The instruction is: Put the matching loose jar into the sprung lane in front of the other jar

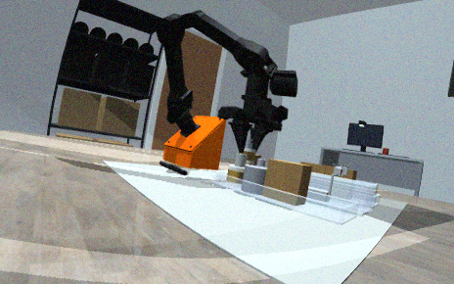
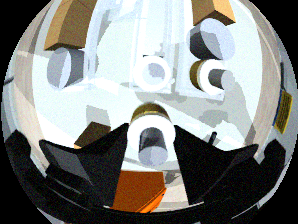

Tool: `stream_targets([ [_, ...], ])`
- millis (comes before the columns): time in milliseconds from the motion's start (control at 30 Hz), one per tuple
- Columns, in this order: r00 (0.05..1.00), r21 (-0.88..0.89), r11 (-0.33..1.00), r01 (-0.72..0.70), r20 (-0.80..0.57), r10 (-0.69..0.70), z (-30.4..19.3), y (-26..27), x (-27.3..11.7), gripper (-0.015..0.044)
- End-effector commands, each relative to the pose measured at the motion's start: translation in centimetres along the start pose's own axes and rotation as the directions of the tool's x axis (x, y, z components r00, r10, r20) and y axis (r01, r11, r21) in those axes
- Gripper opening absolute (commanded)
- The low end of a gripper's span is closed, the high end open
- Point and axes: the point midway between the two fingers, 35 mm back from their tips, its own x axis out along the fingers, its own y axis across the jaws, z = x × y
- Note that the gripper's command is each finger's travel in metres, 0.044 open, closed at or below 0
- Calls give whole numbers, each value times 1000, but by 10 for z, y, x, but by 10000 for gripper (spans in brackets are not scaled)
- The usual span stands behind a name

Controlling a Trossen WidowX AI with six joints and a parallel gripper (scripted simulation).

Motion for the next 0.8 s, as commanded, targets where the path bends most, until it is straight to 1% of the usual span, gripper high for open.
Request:
stream_targets([
  [0,1000,-2,1000,4,0,-4,3,1,10,0],
  [167,1000,-2,1000,5,0,-5,4,1,23,0],
  [767,1000,-2,1000,5,0,-5,8,1,23,0],
])
